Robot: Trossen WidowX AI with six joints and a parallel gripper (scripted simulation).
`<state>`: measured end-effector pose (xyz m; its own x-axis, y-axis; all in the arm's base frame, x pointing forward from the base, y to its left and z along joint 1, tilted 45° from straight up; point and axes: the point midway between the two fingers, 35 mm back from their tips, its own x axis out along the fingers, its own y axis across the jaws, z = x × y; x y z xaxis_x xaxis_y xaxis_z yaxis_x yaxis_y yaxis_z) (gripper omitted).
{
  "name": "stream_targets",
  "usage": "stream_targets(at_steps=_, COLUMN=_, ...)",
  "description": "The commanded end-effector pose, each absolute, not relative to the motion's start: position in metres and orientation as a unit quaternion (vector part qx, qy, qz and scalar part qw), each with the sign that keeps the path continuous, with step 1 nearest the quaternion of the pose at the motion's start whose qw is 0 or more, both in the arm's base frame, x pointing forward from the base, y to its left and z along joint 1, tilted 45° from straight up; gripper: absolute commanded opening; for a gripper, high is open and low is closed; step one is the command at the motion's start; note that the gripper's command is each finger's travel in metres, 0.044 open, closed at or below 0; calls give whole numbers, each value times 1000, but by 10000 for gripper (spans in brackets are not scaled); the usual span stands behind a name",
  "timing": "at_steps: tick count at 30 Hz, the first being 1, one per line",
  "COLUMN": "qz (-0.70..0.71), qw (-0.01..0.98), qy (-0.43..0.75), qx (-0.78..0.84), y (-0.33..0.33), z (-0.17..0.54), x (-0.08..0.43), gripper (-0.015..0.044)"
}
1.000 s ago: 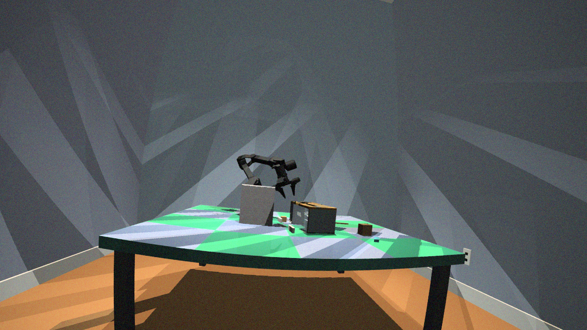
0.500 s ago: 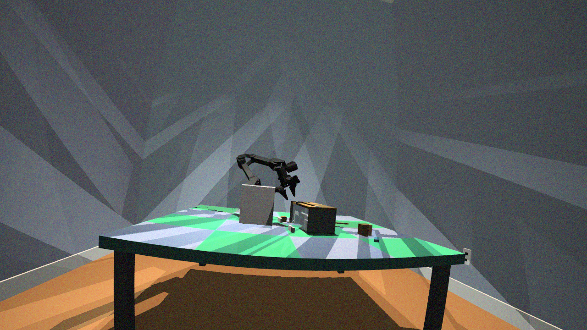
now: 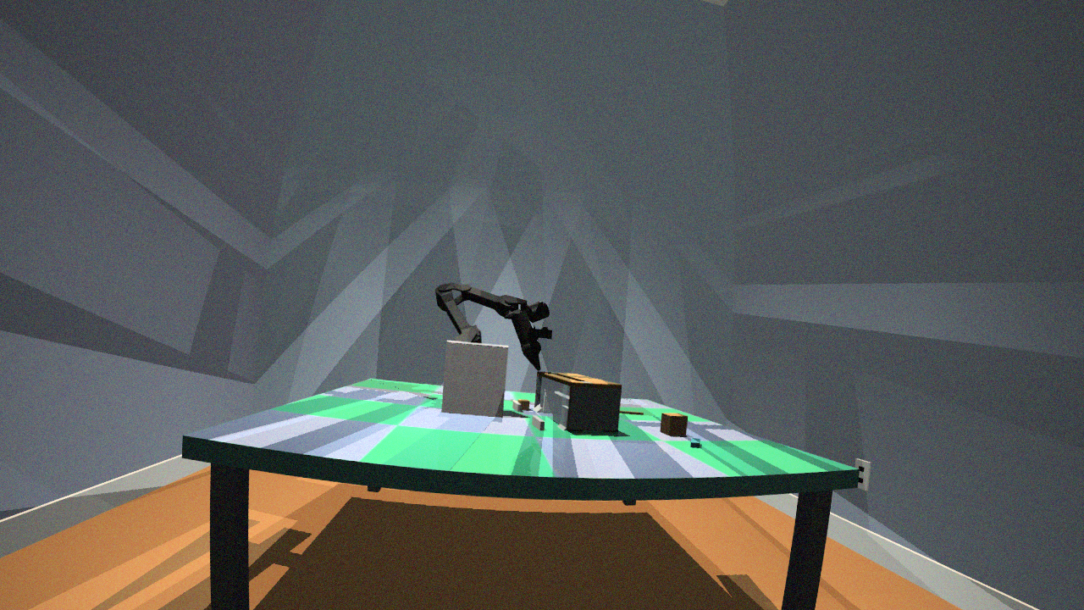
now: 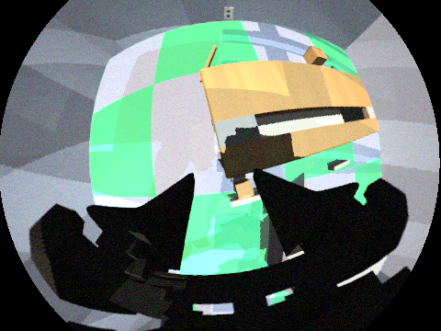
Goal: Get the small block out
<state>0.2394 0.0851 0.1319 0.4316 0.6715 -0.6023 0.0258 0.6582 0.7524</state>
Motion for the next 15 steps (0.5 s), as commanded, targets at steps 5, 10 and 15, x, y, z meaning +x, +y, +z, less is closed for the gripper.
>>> stream_targets(at_steps=5, qz=446, qw=837, qy=277, qx=-156, y=108, z=136, x=240, gripper=285)
stream_targets(at_steps=10, qz=485, qw=804, qy=212, qx=-271, y=112, z=130, x=237, gripper=285)
stream_targets(at_steps=15, qz=514, qw=758, qy=145, qx=-375, y=114, z=121, x=232, gripper=285)
